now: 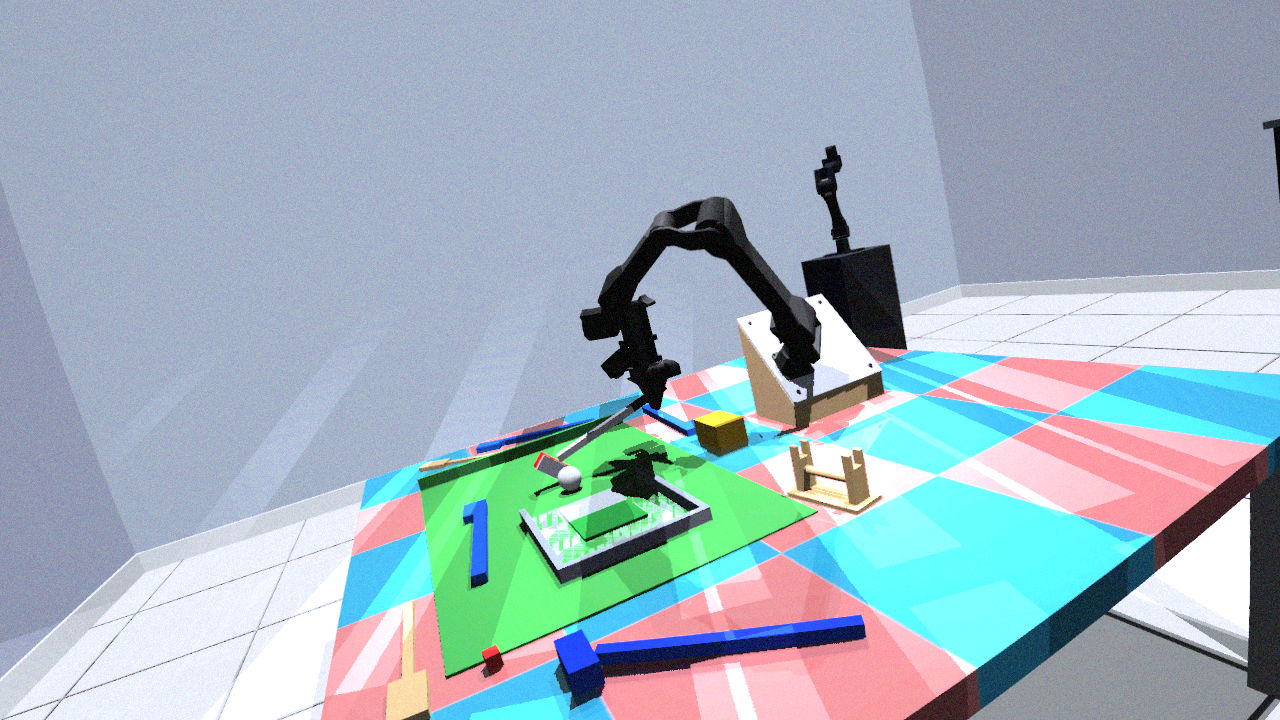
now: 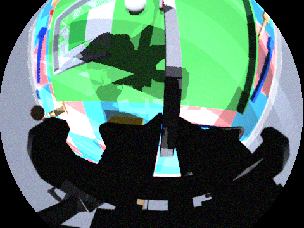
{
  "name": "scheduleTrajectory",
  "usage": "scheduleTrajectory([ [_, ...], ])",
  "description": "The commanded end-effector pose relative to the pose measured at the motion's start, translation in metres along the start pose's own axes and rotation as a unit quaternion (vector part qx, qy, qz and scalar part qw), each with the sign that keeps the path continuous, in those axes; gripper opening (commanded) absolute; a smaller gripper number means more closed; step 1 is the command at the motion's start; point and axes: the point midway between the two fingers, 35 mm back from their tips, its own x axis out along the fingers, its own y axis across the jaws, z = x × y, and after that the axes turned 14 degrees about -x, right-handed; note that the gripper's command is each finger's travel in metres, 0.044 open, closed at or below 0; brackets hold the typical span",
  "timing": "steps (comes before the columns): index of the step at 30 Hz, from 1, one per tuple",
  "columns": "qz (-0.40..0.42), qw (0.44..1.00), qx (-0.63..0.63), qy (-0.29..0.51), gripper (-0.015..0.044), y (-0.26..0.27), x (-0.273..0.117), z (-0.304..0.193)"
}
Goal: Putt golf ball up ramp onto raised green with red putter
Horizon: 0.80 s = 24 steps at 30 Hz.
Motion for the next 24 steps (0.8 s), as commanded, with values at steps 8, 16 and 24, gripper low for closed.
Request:
scheduleTrajectory([
  [8,0.0,1.0,0.007,-0.005,0.0,0.004,-0.037,-0.001],
  [16,0.001,1.0,0.009,-0.006,0.0,0.005,-0.051,-0.002],
  [24,0.001,1.0,0.009,-0.006,0.0,0.005,-0.051,-0.002],
])
